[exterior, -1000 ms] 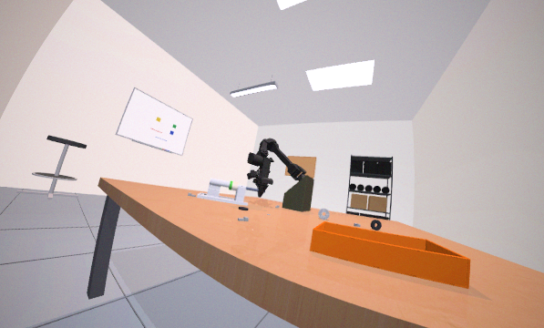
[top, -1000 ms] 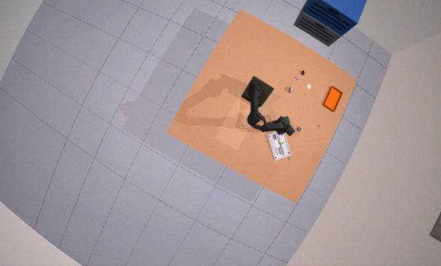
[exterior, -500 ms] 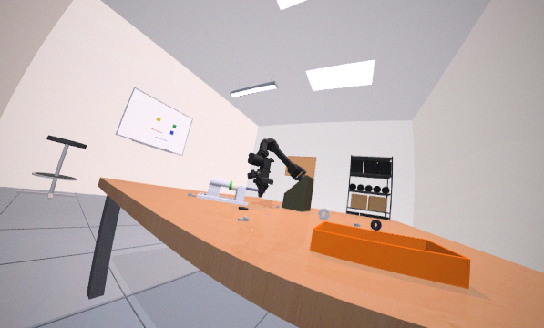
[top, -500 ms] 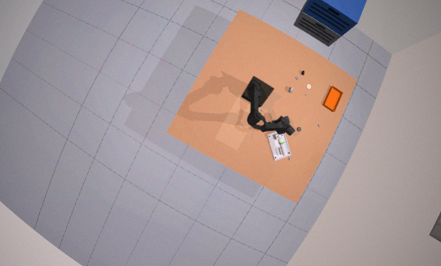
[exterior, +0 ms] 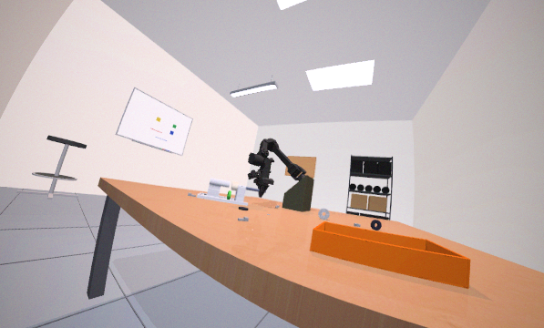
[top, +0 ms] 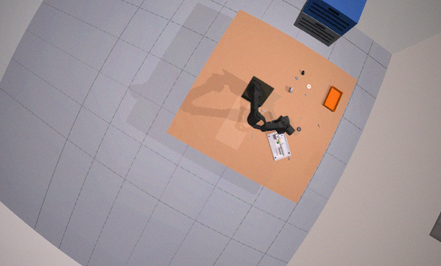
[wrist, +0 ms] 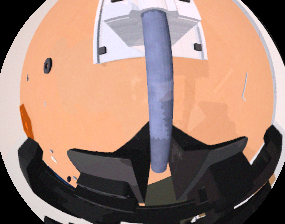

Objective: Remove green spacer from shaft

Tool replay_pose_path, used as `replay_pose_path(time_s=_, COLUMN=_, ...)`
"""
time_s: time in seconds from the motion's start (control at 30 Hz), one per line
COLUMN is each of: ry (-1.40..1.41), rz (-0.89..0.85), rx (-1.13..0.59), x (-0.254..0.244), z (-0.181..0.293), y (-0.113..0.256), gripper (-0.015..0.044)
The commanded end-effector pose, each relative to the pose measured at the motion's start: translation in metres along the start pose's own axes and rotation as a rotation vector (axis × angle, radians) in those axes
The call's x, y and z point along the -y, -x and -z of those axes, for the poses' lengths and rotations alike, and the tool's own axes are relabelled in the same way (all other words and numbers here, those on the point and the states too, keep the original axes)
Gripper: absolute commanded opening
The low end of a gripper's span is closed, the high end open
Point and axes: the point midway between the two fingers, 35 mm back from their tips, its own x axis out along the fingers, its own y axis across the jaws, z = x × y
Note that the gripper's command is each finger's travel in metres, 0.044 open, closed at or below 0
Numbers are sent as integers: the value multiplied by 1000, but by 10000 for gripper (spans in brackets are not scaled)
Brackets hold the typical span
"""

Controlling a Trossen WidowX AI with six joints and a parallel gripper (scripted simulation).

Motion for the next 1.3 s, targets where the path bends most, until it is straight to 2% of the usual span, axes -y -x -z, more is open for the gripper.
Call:
replay_pose_path(time_s=0.0, ry=-3, rz=1, rx=-1, x=0, z=1, y=0, gripper=0)
replay_pose_path(time_s=1.27, ry=-3, rz=1, rx=0, x=0, z=-3, y=0, gripper=0)
